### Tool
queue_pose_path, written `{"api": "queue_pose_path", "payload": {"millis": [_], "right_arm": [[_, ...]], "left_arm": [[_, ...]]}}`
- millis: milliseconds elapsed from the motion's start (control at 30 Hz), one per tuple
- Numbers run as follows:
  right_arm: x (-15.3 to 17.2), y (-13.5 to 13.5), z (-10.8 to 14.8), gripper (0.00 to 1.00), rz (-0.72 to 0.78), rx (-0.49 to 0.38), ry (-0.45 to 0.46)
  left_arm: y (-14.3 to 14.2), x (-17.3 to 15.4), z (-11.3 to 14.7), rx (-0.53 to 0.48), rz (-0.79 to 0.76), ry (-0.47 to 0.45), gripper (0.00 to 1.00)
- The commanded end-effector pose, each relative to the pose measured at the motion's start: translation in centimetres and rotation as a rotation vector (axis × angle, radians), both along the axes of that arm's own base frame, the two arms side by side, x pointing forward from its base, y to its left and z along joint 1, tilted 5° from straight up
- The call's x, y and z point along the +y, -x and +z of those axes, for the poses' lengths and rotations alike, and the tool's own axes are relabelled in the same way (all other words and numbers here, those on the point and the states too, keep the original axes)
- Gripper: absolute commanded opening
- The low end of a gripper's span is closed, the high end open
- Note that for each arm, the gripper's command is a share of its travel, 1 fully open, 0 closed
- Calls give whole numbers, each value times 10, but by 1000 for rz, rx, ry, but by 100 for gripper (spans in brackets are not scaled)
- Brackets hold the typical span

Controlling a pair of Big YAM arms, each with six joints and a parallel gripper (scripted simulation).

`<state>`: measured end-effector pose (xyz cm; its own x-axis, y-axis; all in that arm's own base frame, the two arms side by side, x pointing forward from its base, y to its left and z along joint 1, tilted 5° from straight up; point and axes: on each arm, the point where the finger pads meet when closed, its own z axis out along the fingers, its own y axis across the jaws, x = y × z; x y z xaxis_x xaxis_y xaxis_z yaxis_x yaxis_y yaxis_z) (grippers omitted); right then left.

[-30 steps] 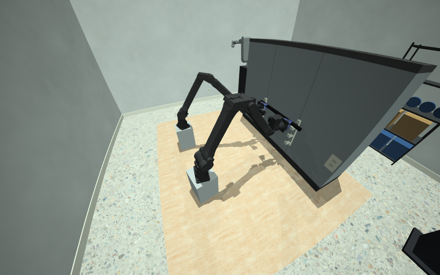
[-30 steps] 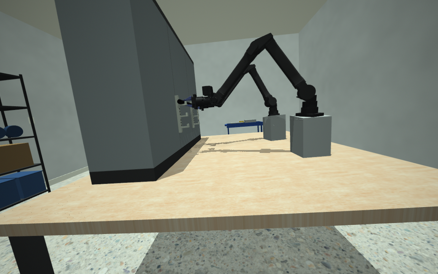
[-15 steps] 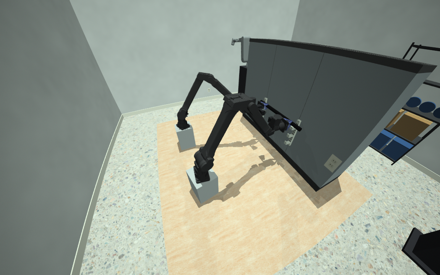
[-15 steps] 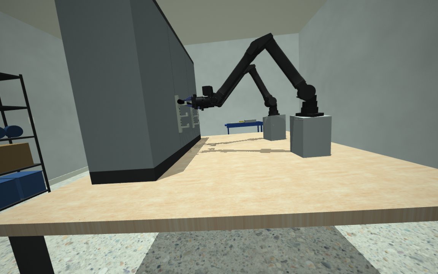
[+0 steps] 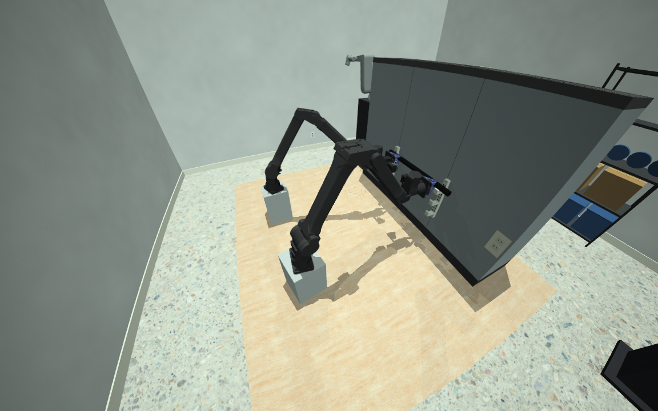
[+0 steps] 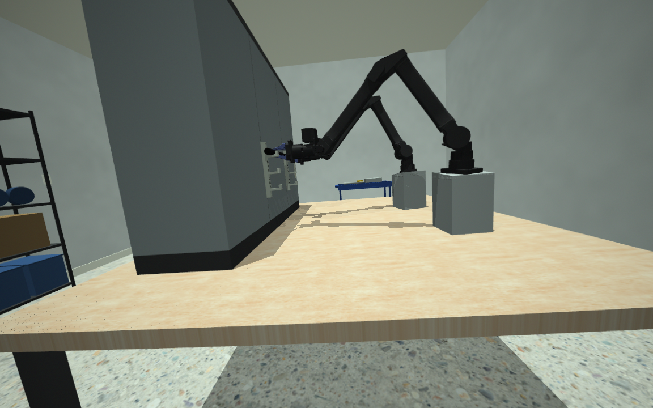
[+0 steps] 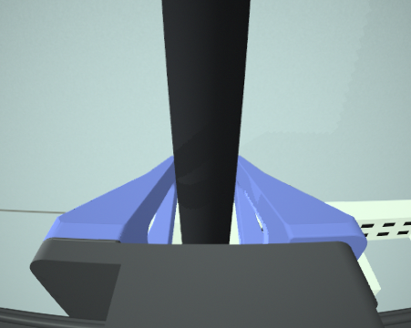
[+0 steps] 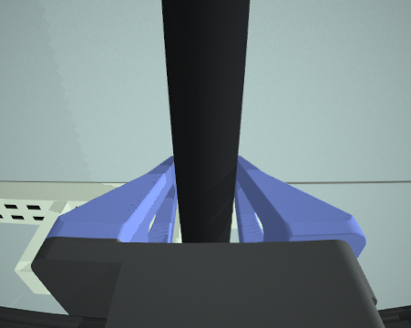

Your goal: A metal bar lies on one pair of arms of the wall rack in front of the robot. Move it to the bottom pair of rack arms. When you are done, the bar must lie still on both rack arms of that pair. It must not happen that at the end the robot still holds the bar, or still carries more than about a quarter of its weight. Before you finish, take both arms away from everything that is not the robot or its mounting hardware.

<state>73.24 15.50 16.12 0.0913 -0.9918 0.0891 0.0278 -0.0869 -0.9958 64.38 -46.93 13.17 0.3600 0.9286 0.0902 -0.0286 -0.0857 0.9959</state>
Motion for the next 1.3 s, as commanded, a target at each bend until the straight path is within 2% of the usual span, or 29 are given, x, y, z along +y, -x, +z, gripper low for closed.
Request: {"api": "queue_pose_path", "payload": {"millis": [0, 1267], "right_arm": [[-7, -6, 23, 0, -11, -46, -12], [-8, 7, 23, 0, -11, -46, -12]], "left_arm": [[-7, -2, 31, -48, 6, 44, 0], [12, 5, 31, -48, 6, 44, 0]]}}
